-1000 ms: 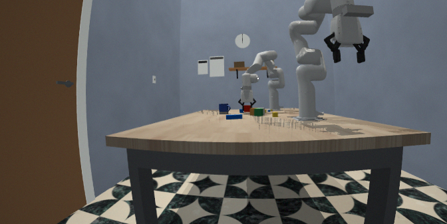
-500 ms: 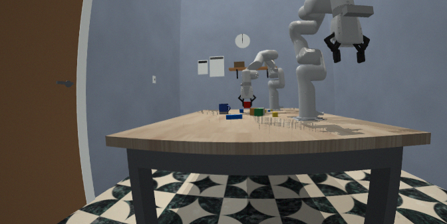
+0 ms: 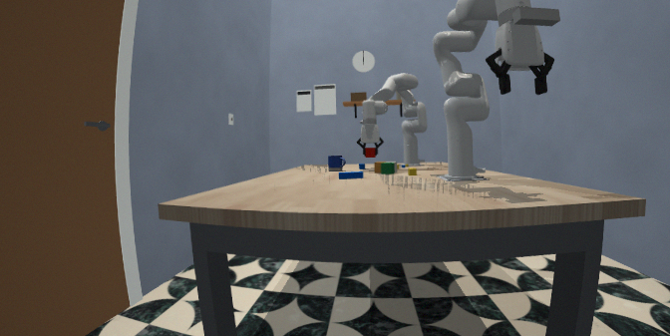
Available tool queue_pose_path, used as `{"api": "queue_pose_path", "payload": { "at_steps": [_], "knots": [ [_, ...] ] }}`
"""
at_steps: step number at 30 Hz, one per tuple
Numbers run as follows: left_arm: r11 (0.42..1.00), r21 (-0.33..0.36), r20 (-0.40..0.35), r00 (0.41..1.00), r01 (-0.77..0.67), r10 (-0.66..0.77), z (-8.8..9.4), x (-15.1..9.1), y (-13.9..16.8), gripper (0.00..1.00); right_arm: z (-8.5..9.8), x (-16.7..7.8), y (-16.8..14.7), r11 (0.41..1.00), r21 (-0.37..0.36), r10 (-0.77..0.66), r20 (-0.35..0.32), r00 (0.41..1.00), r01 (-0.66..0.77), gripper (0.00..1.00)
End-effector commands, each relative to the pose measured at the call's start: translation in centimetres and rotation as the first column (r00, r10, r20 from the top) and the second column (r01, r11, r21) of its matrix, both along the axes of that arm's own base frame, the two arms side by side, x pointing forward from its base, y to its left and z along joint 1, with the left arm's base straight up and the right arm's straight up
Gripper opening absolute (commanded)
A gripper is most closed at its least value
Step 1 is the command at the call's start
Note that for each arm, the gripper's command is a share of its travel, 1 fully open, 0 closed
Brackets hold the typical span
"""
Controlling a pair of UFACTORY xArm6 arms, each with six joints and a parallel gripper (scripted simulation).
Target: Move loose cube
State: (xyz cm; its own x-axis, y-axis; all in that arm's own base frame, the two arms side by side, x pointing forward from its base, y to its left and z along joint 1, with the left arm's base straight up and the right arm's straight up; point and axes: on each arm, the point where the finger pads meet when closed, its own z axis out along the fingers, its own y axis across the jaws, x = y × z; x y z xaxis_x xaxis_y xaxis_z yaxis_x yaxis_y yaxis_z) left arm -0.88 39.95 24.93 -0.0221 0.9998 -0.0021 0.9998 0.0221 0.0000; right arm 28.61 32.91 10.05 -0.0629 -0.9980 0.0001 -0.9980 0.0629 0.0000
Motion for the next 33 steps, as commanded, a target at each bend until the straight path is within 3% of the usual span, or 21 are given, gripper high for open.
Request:
{"api": "queue_pose_path", "payload": {
  "at_steps": [1,15,18,26,33],
  "knots": [
    [1.000,0.002,0.000,1.000,0.000,0.000,0.1,0.0,0.0,1.00,0.6,0.0,0.0,1.000,0.001,0.000,0.001,1.000,0.000,0.00],
    [1.000,0.002,0.000,1.000,0.000,0.000,0.1,0.0,0.0,1.00,0.8,0.1,0.4,1.000,0.001,-0.010,0.001,1.000,0.010,0.00],
    [1.000,0.002,0.000,1.000,0.000,0.000,0.1,0.0,0.0,1.00,1.0,0.6,2.4,0.998,0.002,-0.062,0.001,0.998,0.062,0.00],
    [1.000,0.002,0.000,1.000,0.000,0.000,0.1,0.0,0.0,1.00,0.9,1.6,11.1,0.957,0.003,-0.290,0.001,0.957,0.290,0.00],
    [1.000,0.002,0.000,1.000,0.000,0.000,0.1,0.0,0.0,1.00,0.7,1.6,12.6,0.945,0.003,-0.327,0.001,0.945,0.327,0.00]
  ]
}}
